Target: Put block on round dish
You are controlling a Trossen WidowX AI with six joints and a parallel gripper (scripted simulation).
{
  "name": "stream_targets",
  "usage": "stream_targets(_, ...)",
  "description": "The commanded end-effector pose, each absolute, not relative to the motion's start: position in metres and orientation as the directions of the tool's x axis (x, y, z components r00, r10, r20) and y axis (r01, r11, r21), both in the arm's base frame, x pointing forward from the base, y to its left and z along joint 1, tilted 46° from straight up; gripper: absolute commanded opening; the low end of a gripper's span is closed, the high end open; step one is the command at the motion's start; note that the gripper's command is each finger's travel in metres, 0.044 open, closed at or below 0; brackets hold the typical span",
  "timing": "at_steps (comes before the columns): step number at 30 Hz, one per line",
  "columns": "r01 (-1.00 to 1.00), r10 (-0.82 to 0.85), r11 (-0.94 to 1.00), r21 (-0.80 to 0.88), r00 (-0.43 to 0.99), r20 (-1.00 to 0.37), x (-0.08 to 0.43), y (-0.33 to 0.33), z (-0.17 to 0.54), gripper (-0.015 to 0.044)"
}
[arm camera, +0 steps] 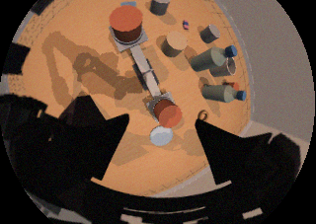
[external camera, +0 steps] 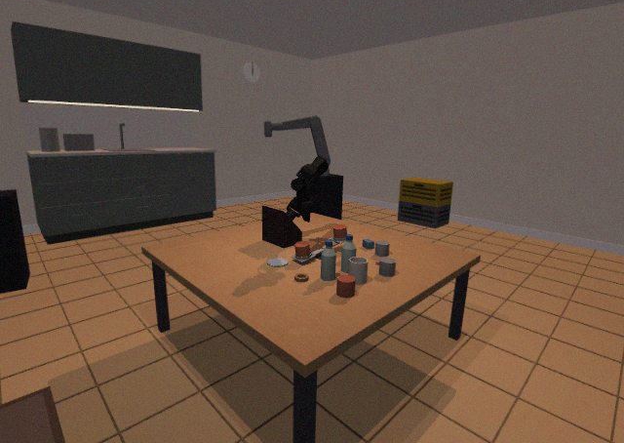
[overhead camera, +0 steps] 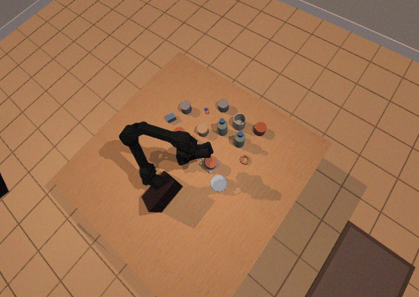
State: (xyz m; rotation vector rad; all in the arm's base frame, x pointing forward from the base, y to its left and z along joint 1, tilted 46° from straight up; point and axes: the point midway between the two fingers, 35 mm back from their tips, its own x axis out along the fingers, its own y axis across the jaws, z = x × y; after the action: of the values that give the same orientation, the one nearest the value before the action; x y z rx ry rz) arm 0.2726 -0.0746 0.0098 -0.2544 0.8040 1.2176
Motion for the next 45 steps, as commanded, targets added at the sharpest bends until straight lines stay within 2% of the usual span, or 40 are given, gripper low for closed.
stream_targets(1,-0.954,0.728,0.24,0.178,0.055,-0.683,0.282,-0.072,-0.008,0.044)
stream_targets(14,-0.988,0.694,-0.15,0.028,-0.126,-0.709,0.304,-0.057,-0.068,0.044)
stream_targets(45,-0.988,0.694,-0.155,0.026,-0.128,-0.709,0.3,-0.028,-0.099,0.044)
